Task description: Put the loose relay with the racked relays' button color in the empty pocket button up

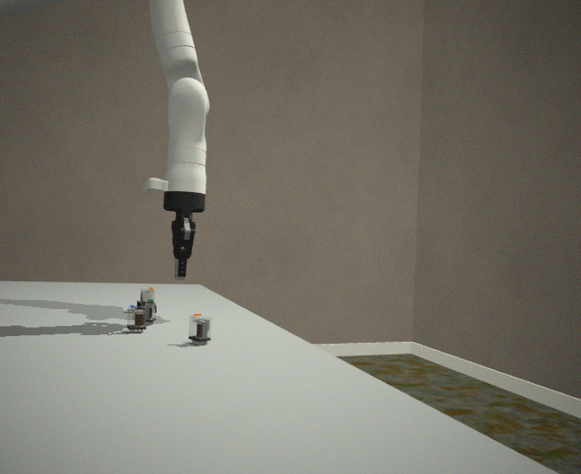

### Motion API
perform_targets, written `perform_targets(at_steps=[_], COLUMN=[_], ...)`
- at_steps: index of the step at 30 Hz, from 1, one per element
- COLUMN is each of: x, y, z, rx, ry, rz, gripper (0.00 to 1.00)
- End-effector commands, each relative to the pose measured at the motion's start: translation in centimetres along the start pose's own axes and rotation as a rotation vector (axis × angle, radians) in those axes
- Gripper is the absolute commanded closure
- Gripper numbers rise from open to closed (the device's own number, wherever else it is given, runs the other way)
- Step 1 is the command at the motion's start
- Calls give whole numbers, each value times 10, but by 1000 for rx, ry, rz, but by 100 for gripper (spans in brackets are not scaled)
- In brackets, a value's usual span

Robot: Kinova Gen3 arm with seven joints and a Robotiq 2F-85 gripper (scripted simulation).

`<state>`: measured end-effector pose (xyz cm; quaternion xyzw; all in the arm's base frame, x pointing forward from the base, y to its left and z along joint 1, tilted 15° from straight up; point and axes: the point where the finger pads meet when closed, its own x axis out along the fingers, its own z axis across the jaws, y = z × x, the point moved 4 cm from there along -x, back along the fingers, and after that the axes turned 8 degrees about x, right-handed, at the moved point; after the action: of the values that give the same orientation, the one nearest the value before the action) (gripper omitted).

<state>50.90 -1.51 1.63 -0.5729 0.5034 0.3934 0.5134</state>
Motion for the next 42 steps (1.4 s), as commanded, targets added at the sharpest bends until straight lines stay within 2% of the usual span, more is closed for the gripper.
perform_targets(at_steps=[1,18,22,26,31,33,36,42], x=[-1,-1,0,0,-1,-1,-2,-7], y=[-1,-1,-3,-9,-20,-20,-26,-31], z=[0,0,-7,-28,-72,-72,-104,-151], rx=[0,-1,-23,-86,-204,-204,-284,-390], ry=[-1,-1,-3,-9,-16,-16,-16,-10], rz=[-2,-2,1,6,8,8,6,2], gripper=[100,100,100,100,100,100,100,100])
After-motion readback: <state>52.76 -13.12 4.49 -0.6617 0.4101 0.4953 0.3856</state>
